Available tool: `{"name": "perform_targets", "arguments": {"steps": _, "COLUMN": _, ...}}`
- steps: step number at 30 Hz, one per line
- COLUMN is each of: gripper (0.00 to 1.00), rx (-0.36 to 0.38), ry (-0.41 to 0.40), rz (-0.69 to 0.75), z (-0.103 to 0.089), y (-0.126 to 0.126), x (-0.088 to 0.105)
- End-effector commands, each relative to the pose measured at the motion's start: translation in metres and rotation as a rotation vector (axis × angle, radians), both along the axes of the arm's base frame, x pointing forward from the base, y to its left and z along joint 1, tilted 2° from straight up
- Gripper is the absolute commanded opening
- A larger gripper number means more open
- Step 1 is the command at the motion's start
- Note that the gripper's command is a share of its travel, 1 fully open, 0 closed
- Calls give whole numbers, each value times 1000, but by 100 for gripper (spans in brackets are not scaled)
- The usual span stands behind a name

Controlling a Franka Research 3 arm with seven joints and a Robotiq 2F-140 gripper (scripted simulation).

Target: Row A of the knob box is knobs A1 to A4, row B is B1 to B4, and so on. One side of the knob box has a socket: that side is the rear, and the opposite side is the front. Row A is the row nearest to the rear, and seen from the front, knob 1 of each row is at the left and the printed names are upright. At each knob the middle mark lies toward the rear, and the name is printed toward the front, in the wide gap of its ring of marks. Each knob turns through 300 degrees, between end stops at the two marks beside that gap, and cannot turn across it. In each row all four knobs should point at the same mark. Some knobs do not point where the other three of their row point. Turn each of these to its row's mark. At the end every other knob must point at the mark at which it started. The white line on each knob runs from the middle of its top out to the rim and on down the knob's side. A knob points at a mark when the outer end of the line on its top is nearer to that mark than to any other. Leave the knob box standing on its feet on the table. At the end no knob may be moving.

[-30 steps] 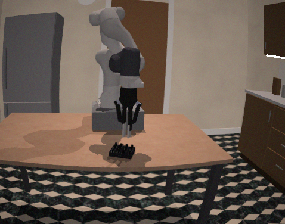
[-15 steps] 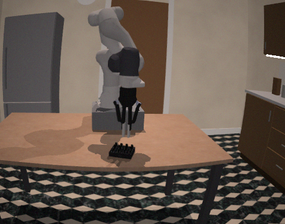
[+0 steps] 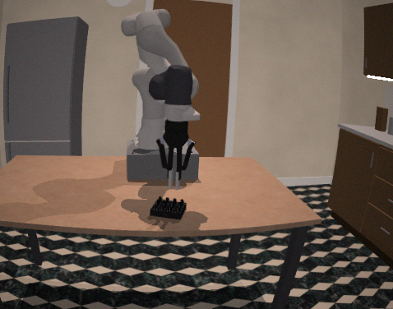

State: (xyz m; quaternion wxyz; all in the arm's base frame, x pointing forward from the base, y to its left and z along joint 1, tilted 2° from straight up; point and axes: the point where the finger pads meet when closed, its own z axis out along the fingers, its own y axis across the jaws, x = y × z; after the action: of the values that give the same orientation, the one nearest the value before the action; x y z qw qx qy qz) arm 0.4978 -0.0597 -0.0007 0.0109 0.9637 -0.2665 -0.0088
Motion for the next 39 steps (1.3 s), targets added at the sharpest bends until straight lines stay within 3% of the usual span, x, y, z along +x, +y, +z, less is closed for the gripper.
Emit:
{"name": "perform_targets", "arguments": {"steps": 1, "gripper": 12, "rx": -1, "ry": 2, "rz": 12, "z": 0, "y": 0, "x": 0}}
{"name": "perform_targets", "arguments": {"steps": 25, "gripper": 12, "rx": -1, "ry": 2, "rz": 13, "z": -6, "y": 0, "x": -1}}
{"name": "perform_targets", "arguments": {"steps": 39, "gripper": 12, "rx": -1, "ry": 2, "rz": 13, "z": -22, "y": -1, "x": -1}}
